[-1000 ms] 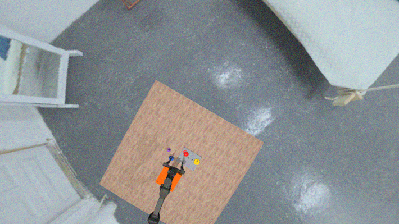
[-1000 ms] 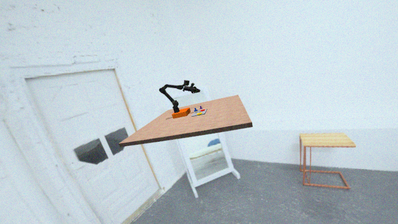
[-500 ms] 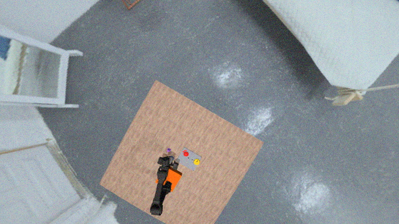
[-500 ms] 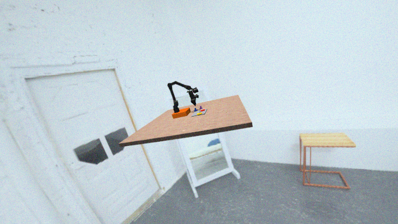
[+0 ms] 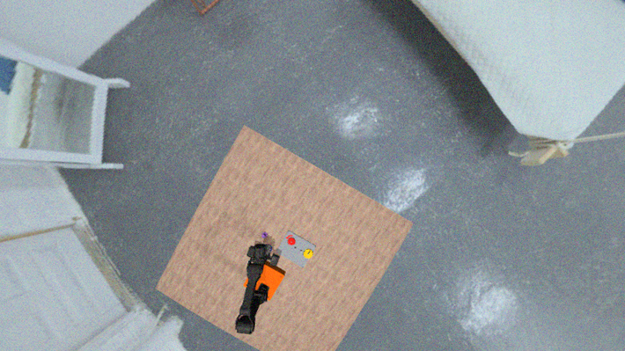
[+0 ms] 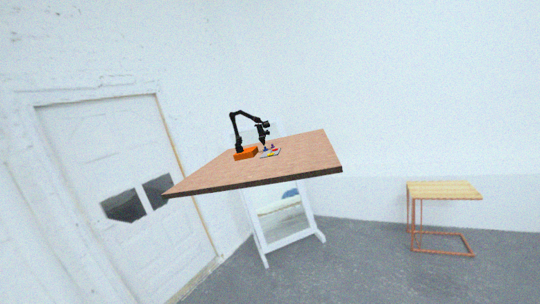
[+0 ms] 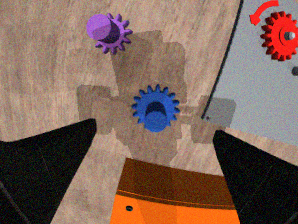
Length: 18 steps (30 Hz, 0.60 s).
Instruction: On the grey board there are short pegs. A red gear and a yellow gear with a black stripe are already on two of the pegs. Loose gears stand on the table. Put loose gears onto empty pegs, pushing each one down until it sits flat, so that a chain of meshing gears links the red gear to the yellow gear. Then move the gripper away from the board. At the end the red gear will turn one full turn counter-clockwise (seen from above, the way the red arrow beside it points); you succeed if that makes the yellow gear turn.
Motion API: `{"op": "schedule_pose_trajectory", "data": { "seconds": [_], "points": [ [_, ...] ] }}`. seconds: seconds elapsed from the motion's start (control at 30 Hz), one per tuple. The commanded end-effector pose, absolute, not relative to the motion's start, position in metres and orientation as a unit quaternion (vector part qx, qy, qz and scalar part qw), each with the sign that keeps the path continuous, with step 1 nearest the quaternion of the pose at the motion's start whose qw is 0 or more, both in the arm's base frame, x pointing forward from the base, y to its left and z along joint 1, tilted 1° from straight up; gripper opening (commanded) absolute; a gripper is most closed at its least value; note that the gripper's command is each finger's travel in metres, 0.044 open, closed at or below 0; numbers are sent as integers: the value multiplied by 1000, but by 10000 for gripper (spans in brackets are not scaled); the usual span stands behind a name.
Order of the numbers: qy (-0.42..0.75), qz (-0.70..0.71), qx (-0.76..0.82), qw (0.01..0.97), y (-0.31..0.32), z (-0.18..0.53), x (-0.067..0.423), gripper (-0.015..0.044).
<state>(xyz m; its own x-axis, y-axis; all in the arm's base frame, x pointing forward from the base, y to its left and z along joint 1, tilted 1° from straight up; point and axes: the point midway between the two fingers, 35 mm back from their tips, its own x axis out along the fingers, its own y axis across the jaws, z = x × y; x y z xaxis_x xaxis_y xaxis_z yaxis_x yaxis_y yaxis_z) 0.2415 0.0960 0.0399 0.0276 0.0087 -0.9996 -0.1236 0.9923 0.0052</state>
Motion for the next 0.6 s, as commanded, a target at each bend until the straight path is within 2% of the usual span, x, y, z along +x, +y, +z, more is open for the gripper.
{"op": "schedule_pose_trajectory", "data": {
  "seconds": [0.0,0.57],
  "points": [
    [701,45,-40,710,96,33,238,440],
    [701,45,-40,710,96,8,239,440]
  ]
}}
